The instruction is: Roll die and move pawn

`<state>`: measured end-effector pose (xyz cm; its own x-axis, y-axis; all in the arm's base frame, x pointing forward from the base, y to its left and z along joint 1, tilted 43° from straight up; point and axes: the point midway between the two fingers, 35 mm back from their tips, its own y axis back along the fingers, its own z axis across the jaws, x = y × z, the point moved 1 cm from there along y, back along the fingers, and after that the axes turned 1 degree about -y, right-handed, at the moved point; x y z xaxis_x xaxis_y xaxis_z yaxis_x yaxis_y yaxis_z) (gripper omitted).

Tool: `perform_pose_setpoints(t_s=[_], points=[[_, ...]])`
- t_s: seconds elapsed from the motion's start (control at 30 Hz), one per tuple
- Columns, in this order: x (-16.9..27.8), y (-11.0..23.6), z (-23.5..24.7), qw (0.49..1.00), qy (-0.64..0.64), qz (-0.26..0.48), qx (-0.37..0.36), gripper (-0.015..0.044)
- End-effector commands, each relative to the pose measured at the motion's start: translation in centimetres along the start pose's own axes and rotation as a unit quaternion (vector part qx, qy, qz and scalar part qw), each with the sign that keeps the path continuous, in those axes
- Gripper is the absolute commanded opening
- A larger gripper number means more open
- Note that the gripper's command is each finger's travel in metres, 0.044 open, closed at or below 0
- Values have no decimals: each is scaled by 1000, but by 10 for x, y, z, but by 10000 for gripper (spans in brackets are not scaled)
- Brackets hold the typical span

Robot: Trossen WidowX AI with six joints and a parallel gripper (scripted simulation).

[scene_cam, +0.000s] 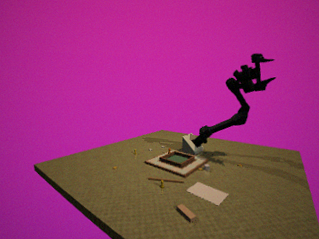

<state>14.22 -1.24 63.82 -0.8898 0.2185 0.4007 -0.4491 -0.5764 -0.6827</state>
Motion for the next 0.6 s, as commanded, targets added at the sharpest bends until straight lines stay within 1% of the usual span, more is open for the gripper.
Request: perform_pose_setpoints(t_s=[0.0, 0.03, 0.13, 0.23, 0.37, 0.47, 0.57], points=[[-2, 0, 1, 1000, -9, -1, -2, 374], [-7, 0, 5, 999, -35, -5, -10, 348], [-41, 0, 21, 981, -183, -28, -49, 275], [-81, 1, 29, 936, -335, -53, -89, 275], [-139, 5, 27, 839, -517, -91, -140, 275], [-181, 10, 15, 747, -629, -120, -177, 275], [-216, 16, -1, 656, -710, -146, -209, 275]])
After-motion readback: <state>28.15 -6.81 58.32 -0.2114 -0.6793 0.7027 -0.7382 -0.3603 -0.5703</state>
